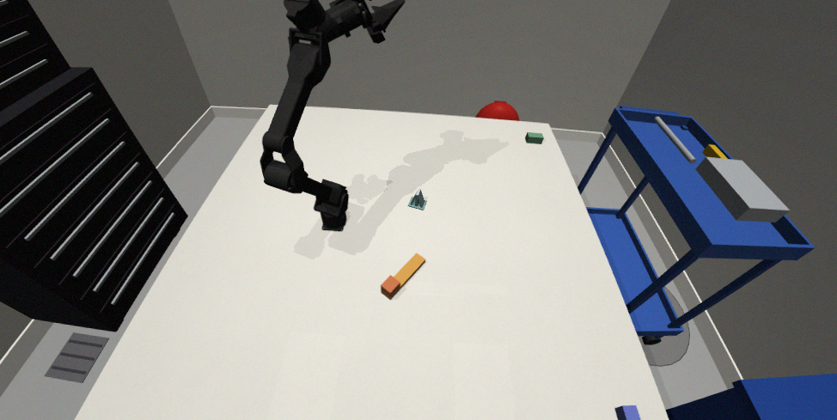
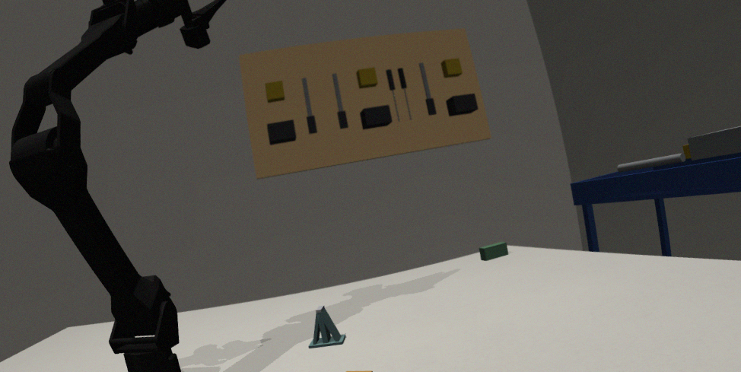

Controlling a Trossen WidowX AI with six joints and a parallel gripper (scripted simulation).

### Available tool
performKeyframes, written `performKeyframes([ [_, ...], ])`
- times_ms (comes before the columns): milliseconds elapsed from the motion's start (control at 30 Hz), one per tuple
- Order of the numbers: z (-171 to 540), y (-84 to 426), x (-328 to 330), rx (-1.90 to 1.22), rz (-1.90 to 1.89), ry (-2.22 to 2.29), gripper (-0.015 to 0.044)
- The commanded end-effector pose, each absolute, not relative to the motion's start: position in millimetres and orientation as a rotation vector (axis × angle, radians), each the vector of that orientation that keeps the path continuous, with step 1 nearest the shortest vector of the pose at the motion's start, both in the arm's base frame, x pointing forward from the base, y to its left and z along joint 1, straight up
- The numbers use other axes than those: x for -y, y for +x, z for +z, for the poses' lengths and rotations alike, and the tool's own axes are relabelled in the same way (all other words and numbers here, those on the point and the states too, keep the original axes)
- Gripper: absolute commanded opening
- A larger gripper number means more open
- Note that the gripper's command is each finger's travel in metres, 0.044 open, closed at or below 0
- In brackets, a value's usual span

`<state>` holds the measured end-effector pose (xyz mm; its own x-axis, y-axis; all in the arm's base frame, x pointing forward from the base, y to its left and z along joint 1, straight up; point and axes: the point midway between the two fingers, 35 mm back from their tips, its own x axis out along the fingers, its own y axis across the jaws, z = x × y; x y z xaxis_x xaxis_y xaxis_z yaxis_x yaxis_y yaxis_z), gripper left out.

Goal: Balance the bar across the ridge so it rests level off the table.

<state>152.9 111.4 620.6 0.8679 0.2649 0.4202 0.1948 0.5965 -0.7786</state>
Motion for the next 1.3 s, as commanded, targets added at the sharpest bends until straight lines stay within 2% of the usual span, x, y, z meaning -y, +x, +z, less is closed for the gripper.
performKeyframes([
  [0,610.5,163.7,-125.8,0.517,0.042,-1.018,0.0315],
  [600,558.2,225.3,-148.0,0.348,0.028,-1.329,0.0315],
  [1267,479.1,301.1,-127.1,0.040,0.087,-1.586,0.0315],
])
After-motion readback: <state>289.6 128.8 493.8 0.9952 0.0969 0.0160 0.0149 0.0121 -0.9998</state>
